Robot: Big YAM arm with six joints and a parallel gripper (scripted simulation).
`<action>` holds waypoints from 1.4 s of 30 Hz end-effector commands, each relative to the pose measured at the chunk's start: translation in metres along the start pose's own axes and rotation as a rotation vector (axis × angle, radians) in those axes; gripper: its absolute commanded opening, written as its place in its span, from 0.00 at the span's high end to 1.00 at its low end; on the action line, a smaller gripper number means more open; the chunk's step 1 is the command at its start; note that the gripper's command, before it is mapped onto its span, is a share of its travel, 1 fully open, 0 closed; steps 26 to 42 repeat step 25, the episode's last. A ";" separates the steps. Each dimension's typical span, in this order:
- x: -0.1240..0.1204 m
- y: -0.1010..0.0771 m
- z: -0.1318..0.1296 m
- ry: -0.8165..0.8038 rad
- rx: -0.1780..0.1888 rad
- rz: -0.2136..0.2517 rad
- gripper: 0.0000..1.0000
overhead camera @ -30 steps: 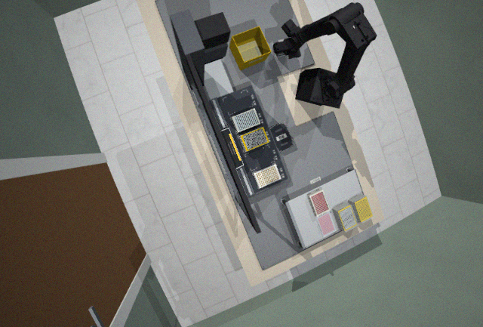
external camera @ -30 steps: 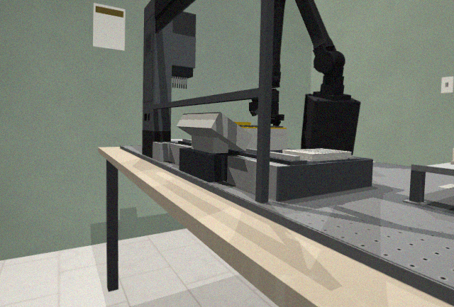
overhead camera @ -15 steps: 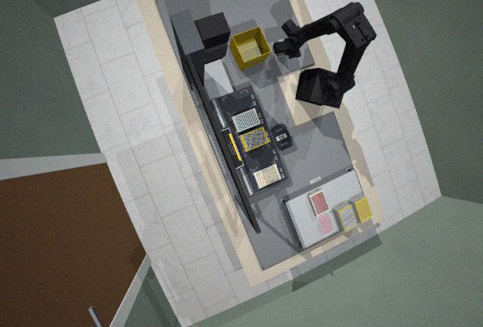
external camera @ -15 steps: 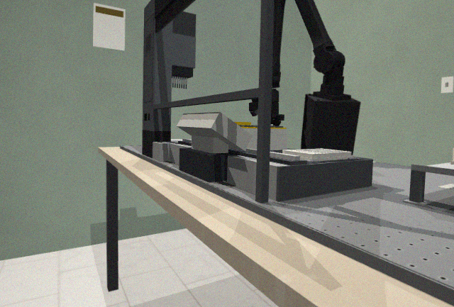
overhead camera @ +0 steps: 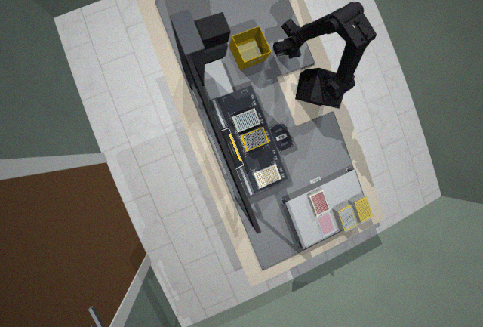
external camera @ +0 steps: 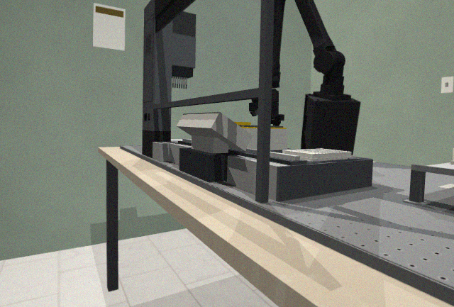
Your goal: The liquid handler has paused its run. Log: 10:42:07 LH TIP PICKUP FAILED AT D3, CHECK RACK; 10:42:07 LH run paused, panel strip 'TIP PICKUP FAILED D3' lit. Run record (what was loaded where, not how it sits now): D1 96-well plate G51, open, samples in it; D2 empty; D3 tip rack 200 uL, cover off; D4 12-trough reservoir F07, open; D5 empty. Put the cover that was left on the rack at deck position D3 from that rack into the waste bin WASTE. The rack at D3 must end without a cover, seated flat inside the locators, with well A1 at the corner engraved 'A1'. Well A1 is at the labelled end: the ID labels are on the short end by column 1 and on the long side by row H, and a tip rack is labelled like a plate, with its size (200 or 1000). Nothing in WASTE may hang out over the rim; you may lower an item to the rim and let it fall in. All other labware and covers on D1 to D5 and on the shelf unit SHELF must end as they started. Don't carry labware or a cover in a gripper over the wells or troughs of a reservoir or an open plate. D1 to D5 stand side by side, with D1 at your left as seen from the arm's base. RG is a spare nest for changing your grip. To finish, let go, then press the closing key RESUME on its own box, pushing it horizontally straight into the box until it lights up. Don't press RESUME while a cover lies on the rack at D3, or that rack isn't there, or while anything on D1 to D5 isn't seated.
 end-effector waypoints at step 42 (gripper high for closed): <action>0.006 -0.001 -0.035 -0.004 -0.044 -0.013 1.00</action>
Point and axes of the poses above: the point where the finger pads meet when closed, its own y axis out along the fingers, its own z axis across the jaws, x = y × z, the point moved 9 cm from there along -y, back along the fingers, and after that the axes turned 6 degrees about y, right-handed, at the moved point
